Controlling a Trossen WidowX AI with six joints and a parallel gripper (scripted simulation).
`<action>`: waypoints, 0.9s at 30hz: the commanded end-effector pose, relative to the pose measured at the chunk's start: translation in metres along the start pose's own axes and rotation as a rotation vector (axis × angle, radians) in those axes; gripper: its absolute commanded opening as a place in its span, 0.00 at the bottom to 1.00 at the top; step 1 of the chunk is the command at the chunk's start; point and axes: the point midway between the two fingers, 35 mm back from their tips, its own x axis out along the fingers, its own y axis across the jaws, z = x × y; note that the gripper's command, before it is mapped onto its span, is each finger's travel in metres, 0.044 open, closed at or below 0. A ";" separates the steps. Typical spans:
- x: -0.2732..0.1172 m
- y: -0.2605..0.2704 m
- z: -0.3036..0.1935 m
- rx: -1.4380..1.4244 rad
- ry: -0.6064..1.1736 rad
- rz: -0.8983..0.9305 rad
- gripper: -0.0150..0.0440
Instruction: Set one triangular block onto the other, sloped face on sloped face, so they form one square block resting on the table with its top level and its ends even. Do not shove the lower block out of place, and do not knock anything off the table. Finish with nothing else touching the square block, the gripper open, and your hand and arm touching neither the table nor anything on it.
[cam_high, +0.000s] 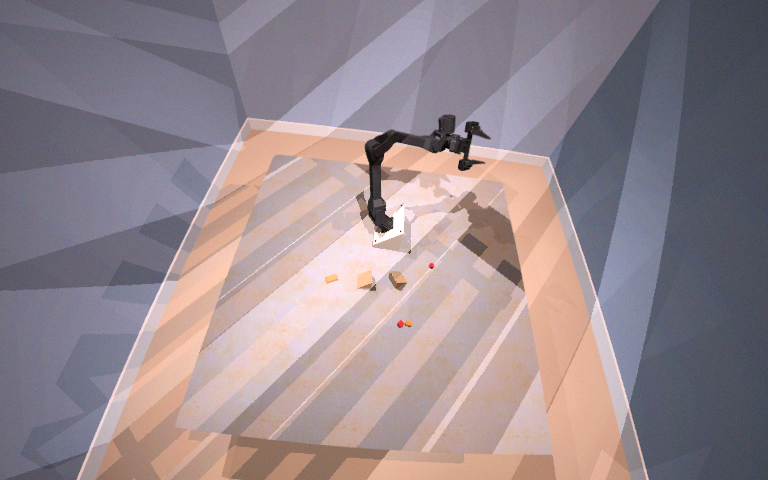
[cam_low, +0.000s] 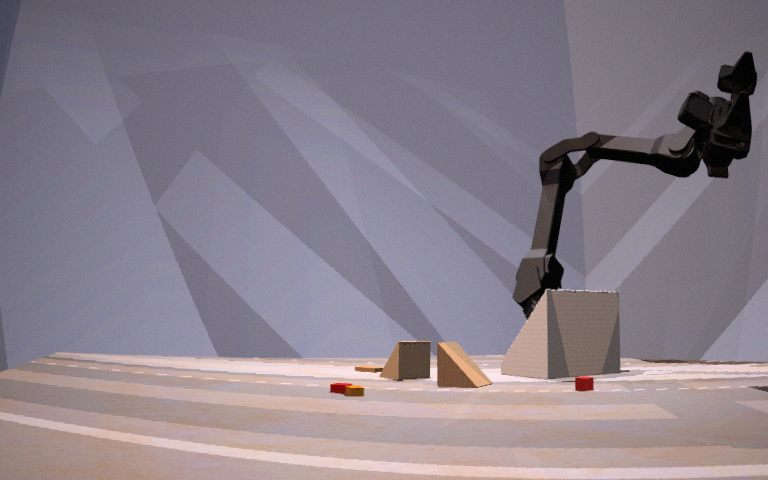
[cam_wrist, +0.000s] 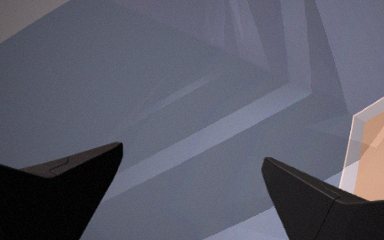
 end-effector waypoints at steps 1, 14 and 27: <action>0.041 -0.041 0.028 -0.013 -0.041 -0.144 1.00; 0.114 -0.221 0.163 0.017 -0.234 -0.749 1.00; 0.035 -0.381 0.297 0.154 -0.476 -1.456 1.00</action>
